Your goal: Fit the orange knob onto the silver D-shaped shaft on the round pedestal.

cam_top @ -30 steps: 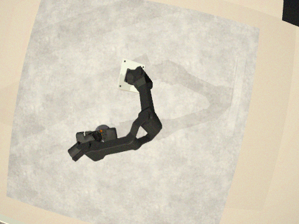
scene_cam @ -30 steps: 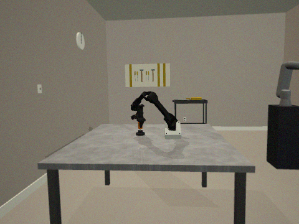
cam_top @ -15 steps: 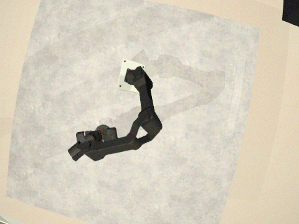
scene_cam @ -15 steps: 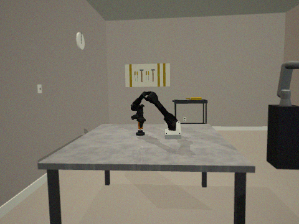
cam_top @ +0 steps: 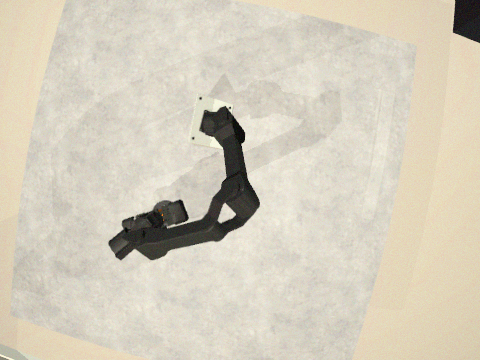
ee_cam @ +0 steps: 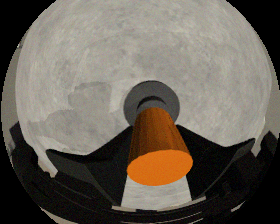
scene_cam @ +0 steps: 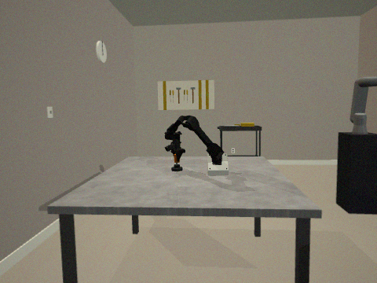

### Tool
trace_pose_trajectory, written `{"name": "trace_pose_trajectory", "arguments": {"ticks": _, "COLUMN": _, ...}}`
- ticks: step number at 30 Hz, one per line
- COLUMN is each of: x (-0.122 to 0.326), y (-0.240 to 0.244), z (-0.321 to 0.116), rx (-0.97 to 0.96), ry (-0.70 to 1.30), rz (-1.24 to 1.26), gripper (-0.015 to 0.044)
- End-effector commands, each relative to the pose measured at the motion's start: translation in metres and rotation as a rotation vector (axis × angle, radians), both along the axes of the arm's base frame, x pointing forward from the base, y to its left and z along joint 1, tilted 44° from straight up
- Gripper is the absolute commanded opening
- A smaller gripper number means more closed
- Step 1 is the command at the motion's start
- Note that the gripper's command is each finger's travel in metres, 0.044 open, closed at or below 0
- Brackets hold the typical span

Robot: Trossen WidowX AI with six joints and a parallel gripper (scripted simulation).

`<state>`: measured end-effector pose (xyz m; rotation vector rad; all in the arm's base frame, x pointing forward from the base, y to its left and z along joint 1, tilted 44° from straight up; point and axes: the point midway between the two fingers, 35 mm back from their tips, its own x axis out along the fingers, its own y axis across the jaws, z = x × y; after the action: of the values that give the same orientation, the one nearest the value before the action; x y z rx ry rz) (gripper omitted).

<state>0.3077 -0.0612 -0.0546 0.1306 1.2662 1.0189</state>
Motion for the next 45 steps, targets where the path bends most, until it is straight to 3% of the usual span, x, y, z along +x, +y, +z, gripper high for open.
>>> {"name": "trace_pose_trajectory", "arguments": {"ticks": 1, "x": 0.0021, "y": -0.0020, "z": -0.0004, "rx": -0.005, "ry": -0.014, "rz": 0.005, "gripper": 0.0000}}
{"name": "trace_pose_trajectory", "arguments": {"ticks": 33, "x": 0.0005, "y": -0.0021, "z": 0.0009, "rx": -0.005, "ry": -0.014, "rz": 0.005, "gripper": 0.0000}}
{"name": "trace_pose_trajectory", "arguments": {"ticks": 45, "x": 0.0027, "y": -0.0034, "z": -0.0004, "rx": 0.006, "ry": -0.158, "rz": 0.157, "gripper": 0.0000}}
